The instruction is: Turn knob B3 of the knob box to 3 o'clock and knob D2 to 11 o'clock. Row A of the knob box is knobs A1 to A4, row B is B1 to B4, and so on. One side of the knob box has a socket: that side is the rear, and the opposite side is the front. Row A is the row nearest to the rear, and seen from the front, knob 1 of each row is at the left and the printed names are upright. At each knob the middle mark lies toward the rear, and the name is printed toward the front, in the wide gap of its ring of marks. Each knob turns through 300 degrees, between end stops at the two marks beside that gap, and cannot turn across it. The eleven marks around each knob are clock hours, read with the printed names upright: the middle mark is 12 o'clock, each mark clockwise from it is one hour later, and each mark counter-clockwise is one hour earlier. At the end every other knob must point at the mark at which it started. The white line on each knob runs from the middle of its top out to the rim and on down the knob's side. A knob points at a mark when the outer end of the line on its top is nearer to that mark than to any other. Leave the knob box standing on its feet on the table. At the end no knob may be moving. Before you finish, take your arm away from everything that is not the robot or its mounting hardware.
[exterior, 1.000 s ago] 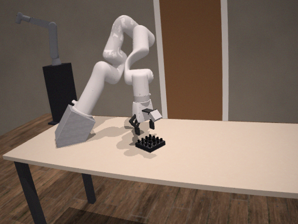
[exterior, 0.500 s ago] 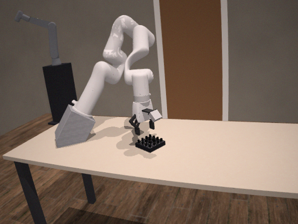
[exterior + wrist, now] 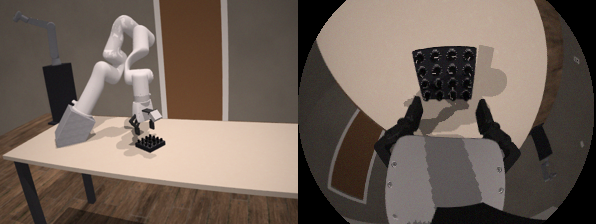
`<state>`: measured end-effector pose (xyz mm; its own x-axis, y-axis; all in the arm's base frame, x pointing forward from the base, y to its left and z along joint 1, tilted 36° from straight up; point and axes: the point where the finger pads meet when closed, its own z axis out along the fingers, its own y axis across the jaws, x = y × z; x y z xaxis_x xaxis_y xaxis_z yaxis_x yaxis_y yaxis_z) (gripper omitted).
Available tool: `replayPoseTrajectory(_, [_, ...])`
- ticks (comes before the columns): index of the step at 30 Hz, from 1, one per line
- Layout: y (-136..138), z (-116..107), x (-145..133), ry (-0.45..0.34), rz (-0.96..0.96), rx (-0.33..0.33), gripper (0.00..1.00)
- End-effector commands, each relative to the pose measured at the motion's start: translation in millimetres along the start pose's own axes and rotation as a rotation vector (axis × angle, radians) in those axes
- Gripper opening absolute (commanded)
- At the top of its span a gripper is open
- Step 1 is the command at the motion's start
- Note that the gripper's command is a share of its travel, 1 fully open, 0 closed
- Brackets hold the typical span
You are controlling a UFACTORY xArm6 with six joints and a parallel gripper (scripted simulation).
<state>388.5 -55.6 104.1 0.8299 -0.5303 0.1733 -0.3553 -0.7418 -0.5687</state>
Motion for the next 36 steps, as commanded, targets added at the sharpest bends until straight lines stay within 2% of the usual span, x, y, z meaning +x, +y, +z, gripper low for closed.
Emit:
replayPoseTrajectory(1, [0,-1,1,0.003,-0.001,0.000,1.00])
replayPoseTrajectory(21, [0,-1,-1,0.003,-0.001,0.000,1.00])
replayPoseTrajectory(36, [1,-1,-24,0.002,-0.001,0.000,1.00])
